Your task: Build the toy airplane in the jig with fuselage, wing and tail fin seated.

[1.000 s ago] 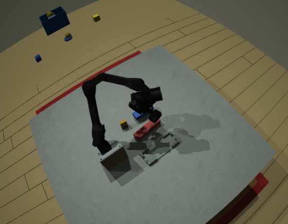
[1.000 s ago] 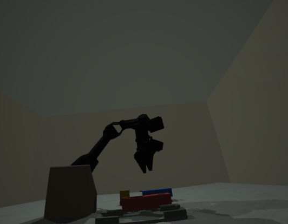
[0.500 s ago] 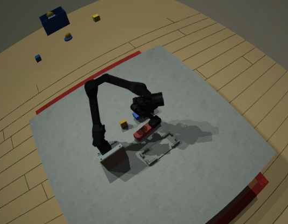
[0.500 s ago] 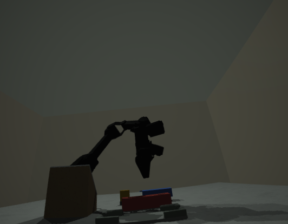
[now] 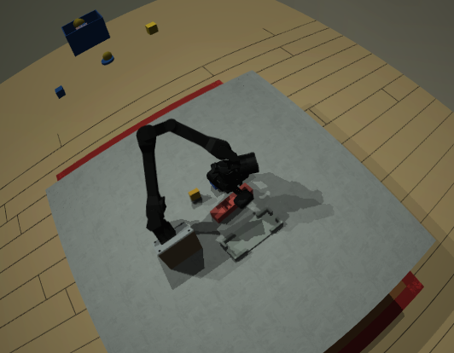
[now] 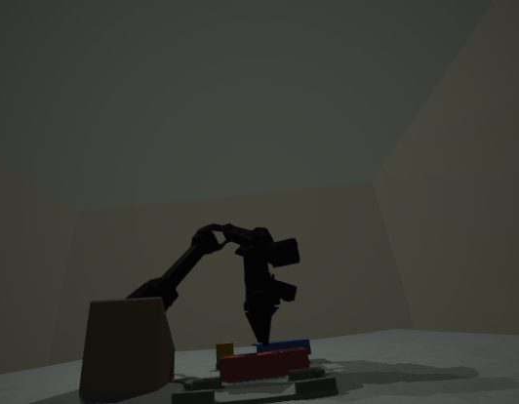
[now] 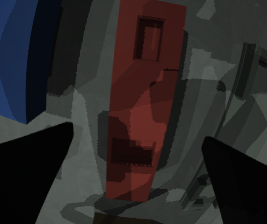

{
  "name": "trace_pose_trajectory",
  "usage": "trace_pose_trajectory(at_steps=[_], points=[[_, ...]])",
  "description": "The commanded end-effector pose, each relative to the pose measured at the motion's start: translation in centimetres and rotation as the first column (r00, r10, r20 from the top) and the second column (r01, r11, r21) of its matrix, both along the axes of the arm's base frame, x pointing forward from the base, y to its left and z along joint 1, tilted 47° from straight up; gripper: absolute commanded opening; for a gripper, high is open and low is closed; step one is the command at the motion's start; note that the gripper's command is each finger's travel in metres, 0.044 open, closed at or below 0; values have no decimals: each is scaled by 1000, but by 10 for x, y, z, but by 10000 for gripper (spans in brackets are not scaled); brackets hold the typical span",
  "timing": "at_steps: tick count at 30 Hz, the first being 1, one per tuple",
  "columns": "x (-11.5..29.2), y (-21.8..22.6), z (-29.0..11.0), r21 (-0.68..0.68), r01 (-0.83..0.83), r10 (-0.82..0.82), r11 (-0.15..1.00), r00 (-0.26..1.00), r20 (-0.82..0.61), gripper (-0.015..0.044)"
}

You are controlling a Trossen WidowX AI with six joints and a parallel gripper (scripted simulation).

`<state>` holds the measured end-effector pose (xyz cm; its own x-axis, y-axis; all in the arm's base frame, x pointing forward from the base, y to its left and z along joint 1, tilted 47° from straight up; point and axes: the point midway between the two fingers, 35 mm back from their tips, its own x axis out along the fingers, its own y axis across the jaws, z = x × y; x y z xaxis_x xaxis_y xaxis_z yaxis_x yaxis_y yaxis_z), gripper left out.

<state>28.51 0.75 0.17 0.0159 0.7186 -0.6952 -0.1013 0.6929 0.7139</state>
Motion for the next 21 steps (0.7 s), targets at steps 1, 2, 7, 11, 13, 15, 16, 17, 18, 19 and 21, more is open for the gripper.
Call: trace_pose_trajectory(at_steps=[1,2,7,11,13,15,16,17,18,19,21], points=[[-1,6,-5,5,2,-2,1000,1000,-7,440],[-1,7,-6,5,2,-2,1000,1000,-7,440],[-1,13,-12,4,2,-2,1000,1000,-7,440],[0,18,-16,4,2,-2,1000,1000,-7,440],[0,20,-19,5,2,-2,1000,1000,-7,440],[0,22,-21,5,2,-2,1000,1000,-7,440],[0,24,-22,5,2,-2,1000,1000,-7,440],[0,25,-23,5,2,-2,1000,1000,-7,440],[0,26,-24,5,2,-2,1000,1000,-7,440],[-1,27,-25,5,2,-2,1000,1000,-7,440],[-1,30,-27,6,2,-2,1000,1000,-7,440]])
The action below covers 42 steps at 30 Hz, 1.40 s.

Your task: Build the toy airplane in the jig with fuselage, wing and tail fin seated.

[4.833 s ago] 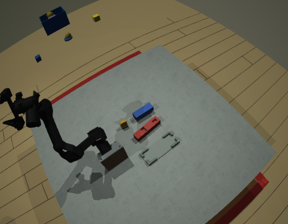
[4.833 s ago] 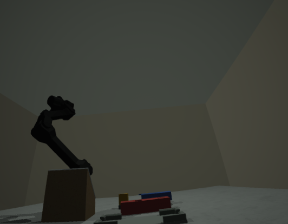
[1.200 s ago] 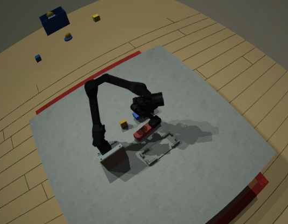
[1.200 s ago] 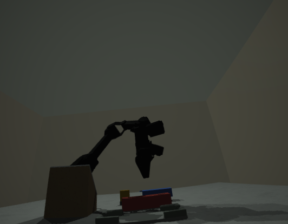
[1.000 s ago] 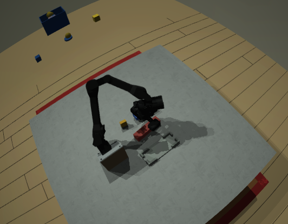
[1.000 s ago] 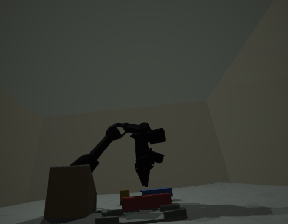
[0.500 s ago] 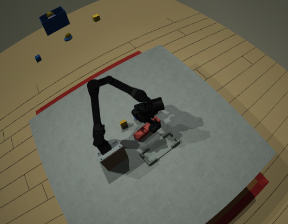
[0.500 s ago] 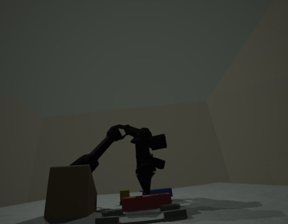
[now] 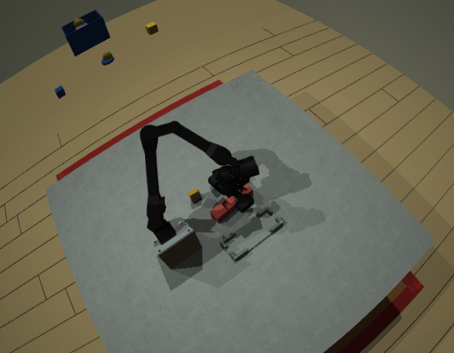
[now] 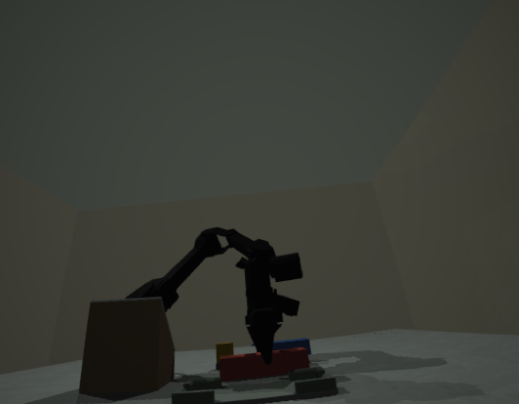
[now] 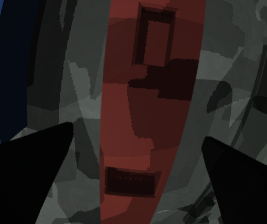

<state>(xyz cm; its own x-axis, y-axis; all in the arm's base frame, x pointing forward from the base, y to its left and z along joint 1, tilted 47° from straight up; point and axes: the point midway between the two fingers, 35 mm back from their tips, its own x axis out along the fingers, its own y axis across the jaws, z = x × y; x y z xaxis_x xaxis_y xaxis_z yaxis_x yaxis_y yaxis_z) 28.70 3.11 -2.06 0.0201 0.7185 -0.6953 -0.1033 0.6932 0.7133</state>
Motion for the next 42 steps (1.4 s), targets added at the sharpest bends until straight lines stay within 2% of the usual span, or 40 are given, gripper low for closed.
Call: trace_pose_trajectory(at_steps=[1,7,17,23,28,42], points=[[-3,7,-6,6,0,0,1000,1000,-11,440],[-3,13,-11,8,0,0,1000,1000,-11,440],[-3,13,-11,8,0,0,1000,1000,-11,177],[-3,13,-11,8,0,0,1000,1000,-11,138],[-1,7,-7,5,1,-1,1000,1000,-11,6],[4,-25,19,-5,3,-3,1000,1000,-11,0]])
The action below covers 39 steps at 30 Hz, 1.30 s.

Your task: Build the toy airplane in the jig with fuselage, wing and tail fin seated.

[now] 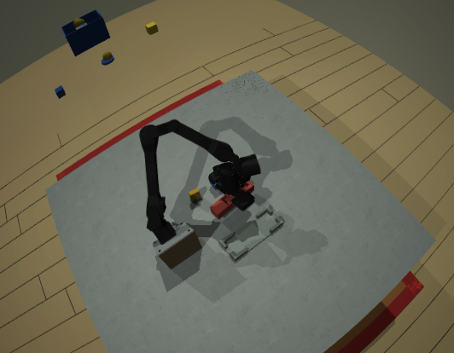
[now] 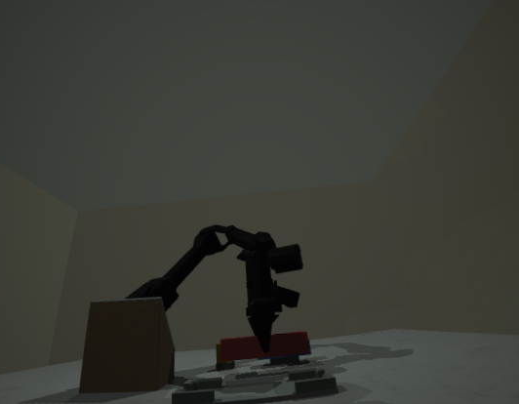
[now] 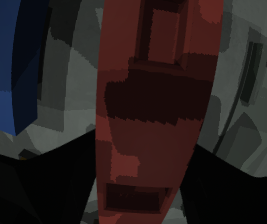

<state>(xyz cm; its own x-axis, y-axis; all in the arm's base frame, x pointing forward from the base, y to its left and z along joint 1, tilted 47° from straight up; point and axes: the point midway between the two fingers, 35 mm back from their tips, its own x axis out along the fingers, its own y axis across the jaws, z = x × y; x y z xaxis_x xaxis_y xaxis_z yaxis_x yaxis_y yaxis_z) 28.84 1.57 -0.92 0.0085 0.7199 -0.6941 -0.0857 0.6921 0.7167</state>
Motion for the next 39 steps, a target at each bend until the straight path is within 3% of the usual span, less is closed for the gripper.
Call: trace_pose_trajectory(at_steps=[1,27,39], points=[[3,-12,10,-7,-1,1,1000,1000,9,0],[-6,-66,67,0,-4,4,1000,1000,8,0],[-3,-79,42,-2,2,-2,1000,1000,2,0]])
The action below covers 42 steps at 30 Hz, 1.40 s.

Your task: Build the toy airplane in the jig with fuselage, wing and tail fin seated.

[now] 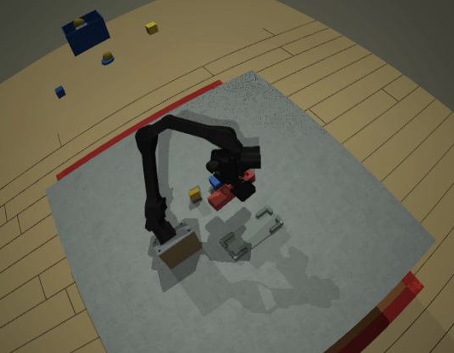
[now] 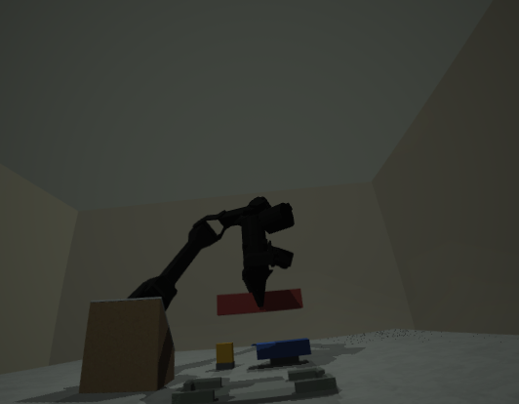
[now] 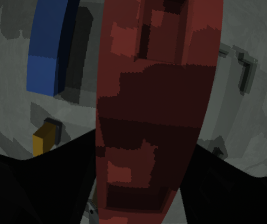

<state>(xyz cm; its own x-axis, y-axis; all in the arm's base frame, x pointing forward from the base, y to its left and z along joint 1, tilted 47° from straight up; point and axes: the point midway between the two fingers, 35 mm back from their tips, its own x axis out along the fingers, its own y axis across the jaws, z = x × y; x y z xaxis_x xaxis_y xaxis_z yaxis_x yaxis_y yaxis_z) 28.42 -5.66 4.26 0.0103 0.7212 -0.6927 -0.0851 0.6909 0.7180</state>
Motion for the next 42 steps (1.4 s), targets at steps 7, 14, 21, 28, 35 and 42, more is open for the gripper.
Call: trace_pose_trajectory(at_steps=[7,14,21,28,35,42], points=[[1,-16,-30,-6,6,-6,1000,1000,-3,0],[0,-24,-52,-7,11,-11,1000,1000,-8,0],[-2,-32,-73,-8,16,-16,1000,1000,-13,0],[-6,-39,-95,-8,21,-21,1000,1000,-17,0],[-11,-45,-116,-8,25,-25,1000,999,-22,0],[-17,-50,-137,-7,29,-30,1000,999,-26,0]])
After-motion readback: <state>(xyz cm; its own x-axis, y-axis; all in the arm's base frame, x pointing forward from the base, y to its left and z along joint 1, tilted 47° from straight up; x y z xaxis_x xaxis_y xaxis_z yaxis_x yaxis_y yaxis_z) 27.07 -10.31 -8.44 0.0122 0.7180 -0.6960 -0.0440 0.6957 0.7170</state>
